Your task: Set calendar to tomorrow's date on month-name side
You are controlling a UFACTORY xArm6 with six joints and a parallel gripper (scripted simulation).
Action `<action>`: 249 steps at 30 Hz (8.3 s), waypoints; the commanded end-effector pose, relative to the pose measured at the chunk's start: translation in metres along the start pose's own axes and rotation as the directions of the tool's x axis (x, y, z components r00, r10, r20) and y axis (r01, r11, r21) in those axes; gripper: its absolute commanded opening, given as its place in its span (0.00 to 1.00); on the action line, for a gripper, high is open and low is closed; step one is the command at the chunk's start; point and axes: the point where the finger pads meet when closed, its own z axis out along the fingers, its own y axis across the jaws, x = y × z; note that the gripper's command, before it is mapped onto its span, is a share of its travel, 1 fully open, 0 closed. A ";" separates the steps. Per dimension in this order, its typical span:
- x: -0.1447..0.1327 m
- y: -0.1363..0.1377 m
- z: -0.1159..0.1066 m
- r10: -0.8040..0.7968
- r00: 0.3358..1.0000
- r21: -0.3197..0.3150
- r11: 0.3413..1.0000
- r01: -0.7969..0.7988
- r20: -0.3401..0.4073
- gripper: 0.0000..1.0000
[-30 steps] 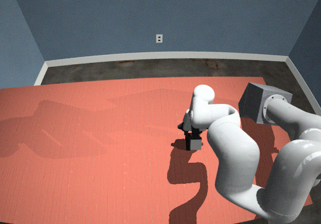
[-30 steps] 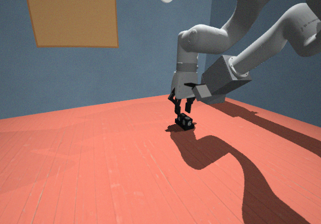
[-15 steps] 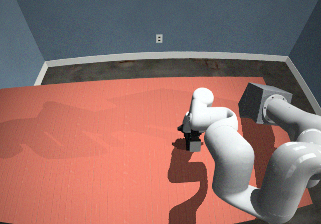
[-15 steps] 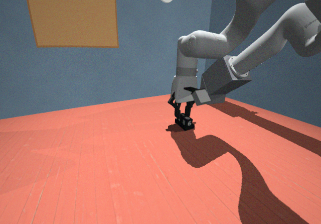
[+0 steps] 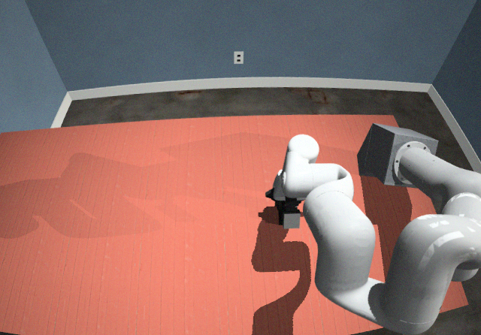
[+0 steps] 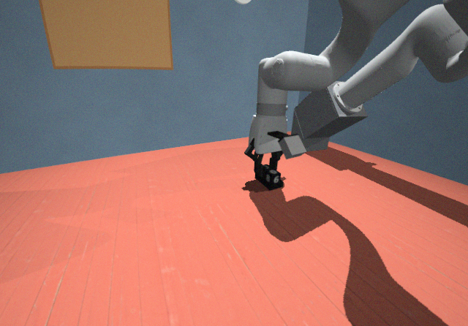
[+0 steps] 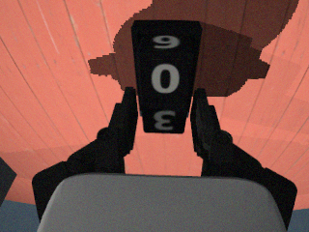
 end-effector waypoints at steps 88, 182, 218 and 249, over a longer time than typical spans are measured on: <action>0.000 0.001 -0.099 0.000 1.000 -0.002 1.000 0.000 0.001 0.29; 0.016 0.102 -0.087 0.998 0.067 -0.001 0.067 -0.998 -0.002 0.29; 0.017 0.103 0.005 0.998 0.067 -0.001 0.067 -0.998 -0.002 0.29; 0.017 0.103 0.005 0.998 0.067 -0.001 0.067 -0.998 -0.002 0.29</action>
